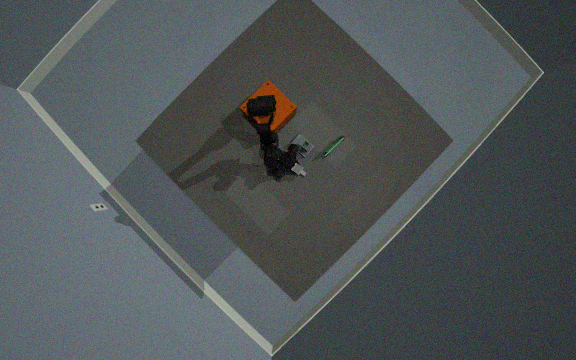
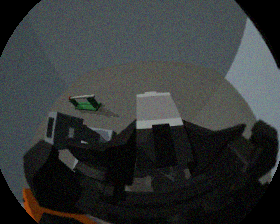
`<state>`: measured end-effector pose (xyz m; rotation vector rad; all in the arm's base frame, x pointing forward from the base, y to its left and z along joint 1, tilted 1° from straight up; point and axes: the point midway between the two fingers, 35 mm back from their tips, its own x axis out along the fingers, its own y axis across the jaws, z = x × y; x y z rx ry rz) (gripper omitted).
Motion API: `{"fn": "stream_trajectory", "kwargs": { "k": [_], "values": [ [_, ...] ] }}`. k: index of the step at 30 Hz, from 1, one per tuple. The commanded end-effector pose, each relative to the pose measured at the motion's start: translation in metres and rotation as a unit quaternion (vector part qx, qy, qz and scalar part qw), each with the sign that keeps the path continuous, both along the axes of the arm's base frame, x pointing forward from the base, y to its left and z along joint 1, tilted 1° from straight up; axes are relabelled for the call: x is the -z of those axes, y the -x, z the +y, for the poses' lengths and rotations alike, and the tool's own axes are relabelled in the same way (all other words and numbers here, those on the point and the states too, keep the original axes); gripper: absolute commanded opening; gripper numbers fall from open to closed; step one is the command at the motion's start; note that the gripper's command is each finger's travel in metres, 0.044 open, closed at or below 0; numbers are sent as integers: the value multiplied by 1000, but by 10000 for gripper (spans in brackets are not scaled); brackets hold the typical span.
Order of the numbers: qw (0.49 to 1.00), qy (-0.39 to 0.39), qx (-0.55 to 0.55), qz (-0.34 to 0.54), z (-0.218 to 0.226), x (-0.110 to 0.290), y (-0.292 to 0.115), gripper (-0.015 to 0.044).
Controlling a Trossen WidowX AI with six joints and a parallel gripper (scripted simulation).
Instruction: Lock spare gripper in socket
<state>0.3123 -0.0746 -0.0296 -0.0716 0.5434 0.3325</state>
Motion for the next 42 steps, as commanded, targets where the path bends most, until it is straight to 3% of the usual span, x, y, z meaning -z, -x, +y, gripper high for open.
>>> {"fn": "stream_trajectory", "kwargs": {
  "k": [1, 42],
  "values": [
    [1000, 6, 0, -11, -4, -14, -6, 0],
    [1000, 6, 0, -11, 1, -100, 0, 0]
  ]
}}
